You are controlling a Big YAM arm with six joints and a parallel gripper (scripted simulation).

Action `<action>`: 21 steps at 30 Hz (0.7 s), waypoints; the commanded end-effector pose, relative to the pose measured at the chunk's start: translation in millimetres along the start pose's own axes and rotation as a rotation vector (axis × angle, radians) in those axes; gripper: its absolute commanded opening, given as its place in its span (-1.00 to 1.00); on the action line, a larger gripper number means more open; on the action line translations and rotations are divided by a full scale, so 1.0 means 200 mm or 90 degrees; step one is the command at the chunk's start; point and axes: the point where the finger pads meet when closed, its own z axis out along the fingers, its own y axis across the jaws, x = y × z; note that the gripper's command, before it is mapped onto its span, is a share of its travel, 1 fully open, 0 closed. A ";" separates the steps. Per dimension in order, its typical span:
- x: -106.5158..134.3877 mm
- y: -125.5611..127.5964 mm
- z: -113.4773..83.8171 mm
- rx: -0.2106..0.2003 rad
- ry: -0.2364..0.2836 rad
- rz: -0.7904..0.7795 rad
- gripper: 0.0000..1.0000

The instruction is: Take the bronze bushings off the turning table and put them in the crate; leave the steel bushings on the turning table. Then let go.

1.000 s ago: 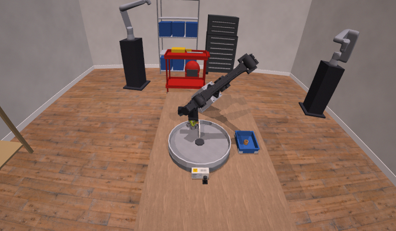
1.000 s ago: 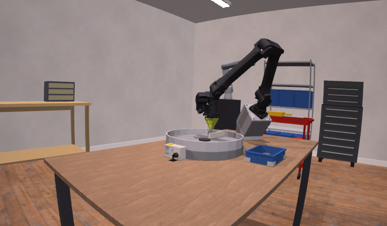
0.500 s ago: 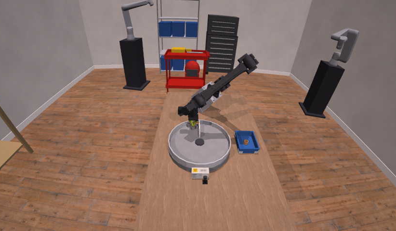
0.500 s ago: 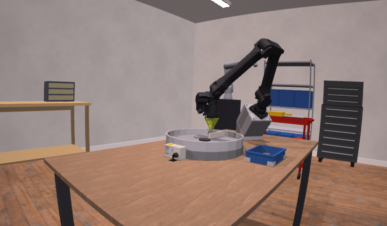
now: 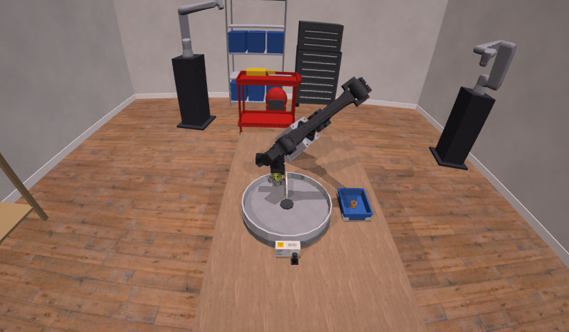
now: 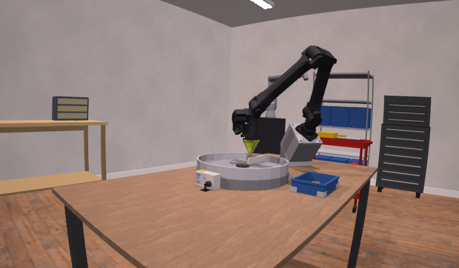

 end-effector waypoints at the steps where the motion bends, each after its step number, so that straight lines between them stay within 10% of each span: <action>1: -0.08 0.08 -0.07 -0.025 -0.018 -0.007 -0.75; 21: -0.08 0.06 -0.05 -0.020 -0.014 -0.001 -0.75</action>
